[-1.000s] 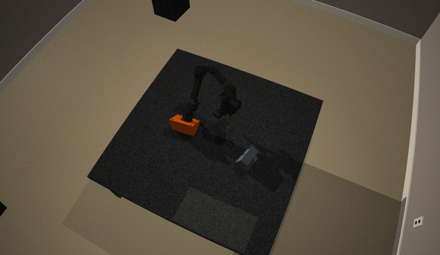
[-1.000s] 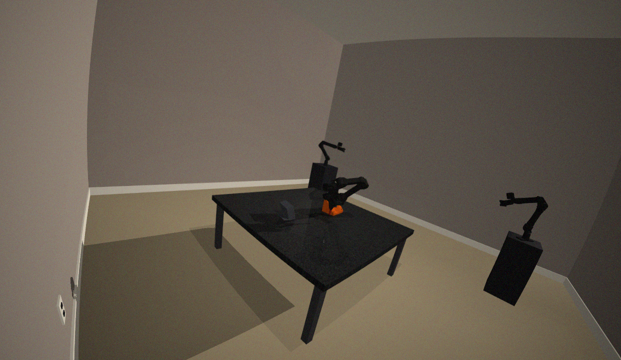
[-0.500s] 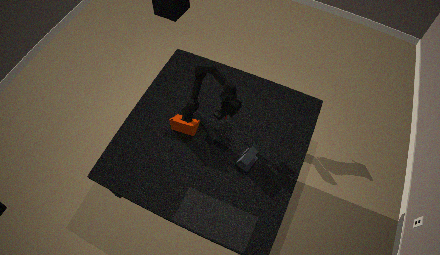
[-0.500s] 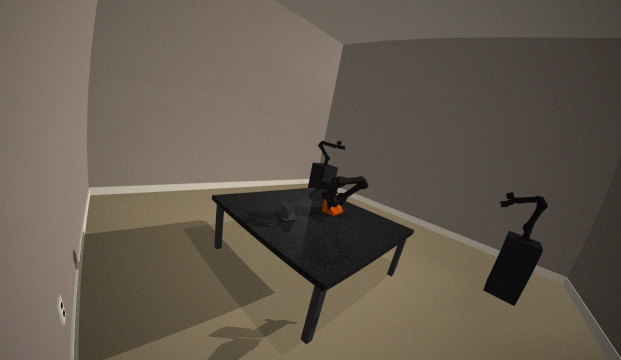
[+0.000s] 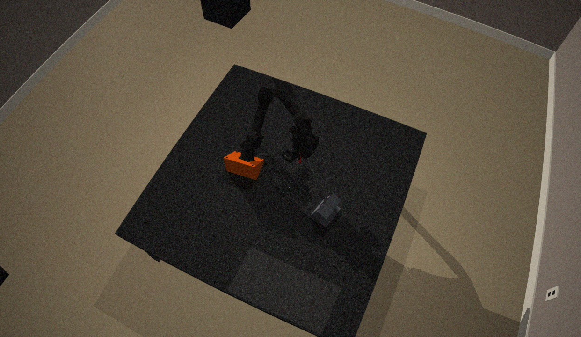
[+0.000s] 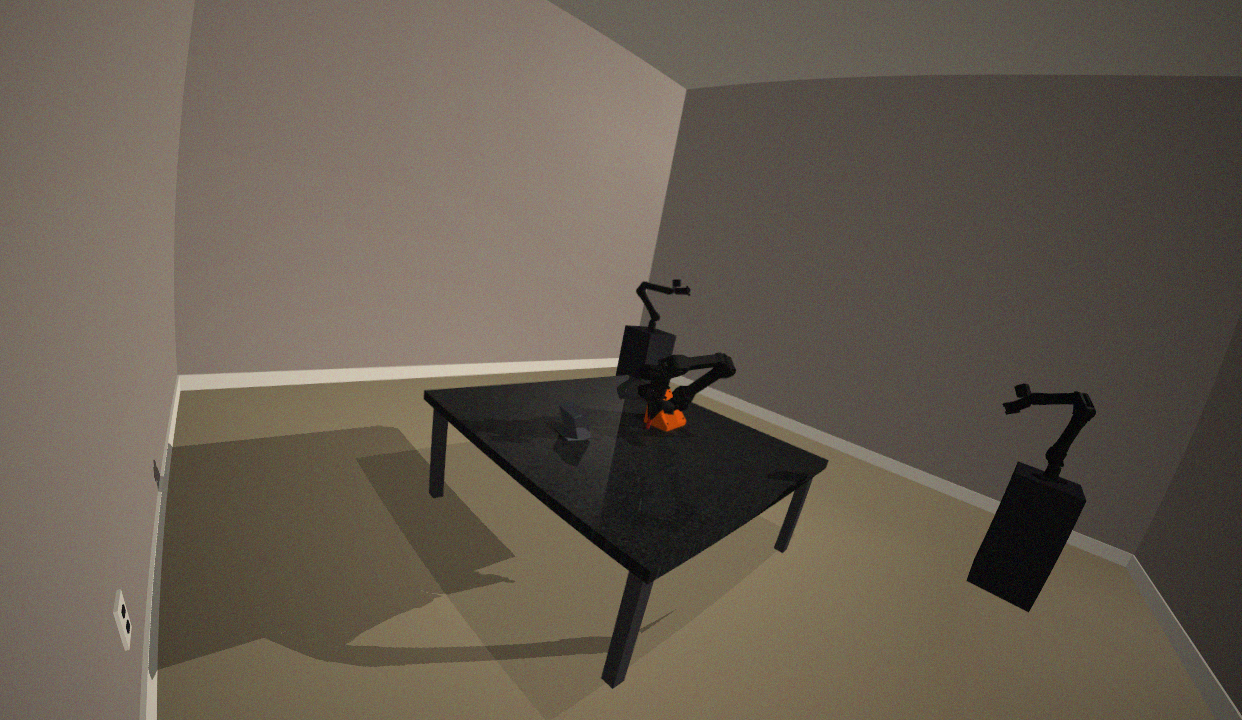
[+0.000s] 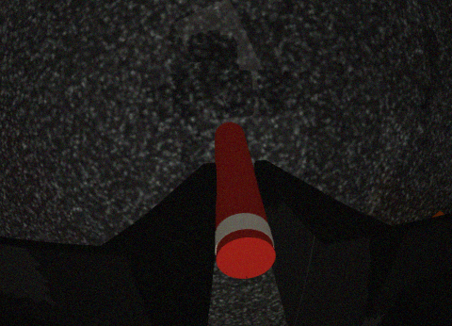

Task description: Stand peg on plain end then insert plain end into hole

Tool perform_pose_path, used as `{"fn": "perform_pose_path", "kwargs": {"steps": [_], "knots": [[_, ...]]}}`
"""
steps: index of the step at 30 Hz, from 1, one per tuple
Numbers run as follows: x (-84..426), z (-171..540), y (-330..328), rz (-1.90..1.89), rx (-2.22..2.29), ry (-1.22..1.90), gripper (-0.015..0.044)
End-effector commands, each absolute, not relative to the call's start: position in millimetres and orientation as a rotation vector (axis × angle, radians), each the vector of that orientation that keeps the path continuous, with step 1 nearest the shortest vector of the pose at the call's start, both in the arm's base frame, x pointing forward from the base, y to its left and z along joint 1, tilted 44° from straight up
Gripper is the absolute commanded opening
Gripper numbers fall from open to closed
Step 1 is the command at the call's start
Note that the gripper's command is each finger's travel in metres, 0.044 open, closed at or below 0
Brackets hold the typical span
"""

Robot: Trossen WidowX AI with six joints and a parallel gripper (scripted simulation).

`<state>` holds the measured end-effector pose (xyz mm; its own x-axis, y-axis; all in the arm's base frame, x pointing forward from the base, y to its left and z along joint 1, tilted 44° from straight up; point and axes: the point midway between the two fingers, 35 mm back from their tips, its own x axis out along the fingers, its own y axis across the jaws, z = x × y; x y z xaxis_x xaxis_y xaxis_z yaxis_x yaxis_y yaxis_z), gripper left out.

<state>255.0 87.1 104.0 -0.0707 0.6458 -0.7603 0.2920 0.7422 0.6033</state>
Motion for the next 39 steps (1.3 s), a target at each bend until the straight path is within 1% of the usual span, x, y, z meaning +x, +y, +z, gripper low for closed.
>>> {"fn": "perform_pose_path", "kwargs": {"steps": [1, 39], "knots": [[256.6, 95.9, 85.5, 0.321, 0.765, 1.659, 0.0000], [286.3, 46.3, 73.1, 0.208, 0.804, 1.514, 0.0000]]}}
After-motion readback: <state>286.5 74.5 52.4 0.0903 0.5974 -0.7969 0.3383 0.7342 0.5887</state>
